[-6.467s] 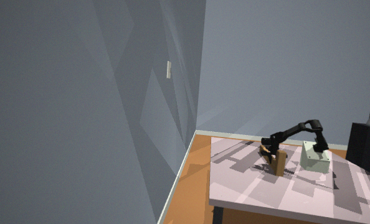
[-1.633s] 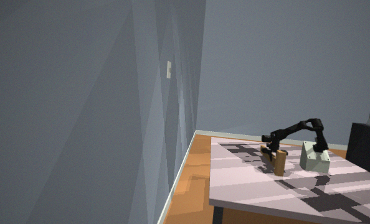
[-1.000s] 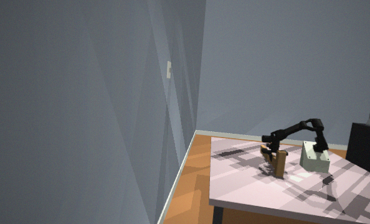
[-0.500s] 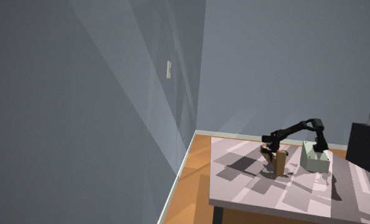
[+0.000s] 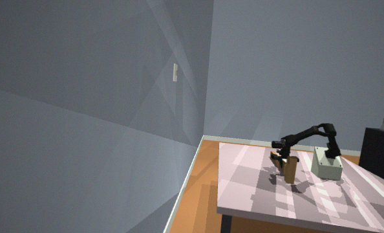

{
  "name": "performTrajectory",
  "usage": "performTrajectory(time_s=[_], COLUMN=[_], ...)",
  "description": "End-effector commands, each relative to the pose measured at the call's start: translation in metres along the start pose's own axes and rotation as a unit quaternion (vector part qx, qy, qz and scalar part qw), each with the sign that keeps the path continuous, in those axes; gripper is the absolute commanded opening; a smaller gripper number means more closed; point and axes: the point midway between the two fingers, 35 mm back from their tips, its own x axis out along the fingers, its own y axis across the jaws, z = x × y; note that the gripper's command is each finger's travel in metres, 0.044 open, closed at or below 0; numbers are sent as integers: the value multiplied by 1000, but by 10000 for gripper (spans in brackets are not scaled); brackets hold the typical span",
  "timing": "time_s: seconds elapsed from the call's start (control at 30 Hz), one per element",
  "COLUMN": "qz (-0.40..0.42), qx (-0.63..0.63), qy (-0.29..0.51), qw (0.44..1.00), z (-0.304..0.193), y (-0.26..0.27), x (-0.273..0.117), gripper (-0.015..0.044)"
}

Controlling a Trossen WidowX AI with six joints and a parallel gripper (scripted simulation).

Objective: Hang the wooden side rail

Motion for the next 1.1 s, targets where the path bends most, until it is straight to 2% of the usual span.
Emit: performTrajectory(time_s=[0.0,1.07], qz=[7,7], qx=[-2,-2], qy=[0,0], qw=[1000,1000], z=[-3,-7], y=[3,2], x=[-4,-4], gripper=[0,0])
